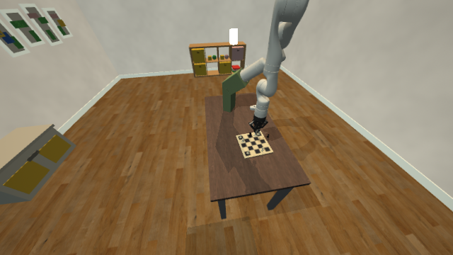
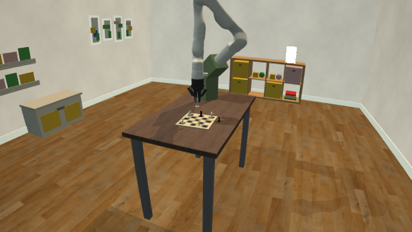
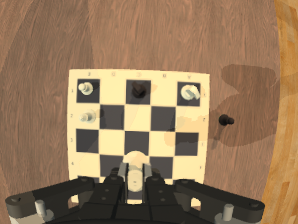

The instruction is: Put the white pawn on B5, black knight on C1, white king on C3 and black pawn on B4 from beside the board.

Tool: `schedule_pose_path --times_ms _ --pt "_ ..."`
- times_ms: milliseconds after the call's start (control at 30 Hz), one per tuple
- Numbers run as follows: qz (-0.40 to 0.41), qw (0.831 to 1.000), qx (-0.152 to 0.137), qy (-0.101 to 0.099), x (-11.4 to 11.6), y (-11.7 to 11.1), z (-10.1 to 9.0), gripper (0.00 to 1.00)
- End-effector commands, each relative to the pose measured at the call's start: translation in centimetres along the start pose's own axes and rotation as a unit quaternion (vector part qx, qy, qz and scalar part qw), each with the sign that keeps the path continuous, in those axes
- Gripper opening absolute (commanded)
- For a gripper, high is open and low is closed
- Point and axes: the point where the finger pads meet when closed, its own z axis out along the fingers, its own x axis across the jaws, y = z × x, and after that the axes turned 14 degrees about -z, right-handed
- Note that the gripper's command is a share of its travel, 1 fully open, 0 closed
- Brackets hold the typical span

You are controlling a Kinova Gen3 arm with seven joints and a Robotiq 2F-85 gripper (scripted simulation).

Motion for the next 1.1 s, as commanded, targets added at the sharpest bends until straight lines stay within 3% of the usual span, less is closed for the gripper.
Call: schedule_pose_path --times_ms 0,200,667,1067 --pt "0.006 1.000 -0.001 0.002 0.2 0.2 1.0 0.00" --pt "0.006 1.000 -0.002 0.002 0.2 0.2 2.5 0.00" --pt "0.007 1.000 0.002 0.004 0.3 -0.1 8.7 0.00" --pt "0.005 1.000 0.002 0.005 0.4 -0.1 9.2 0.00"
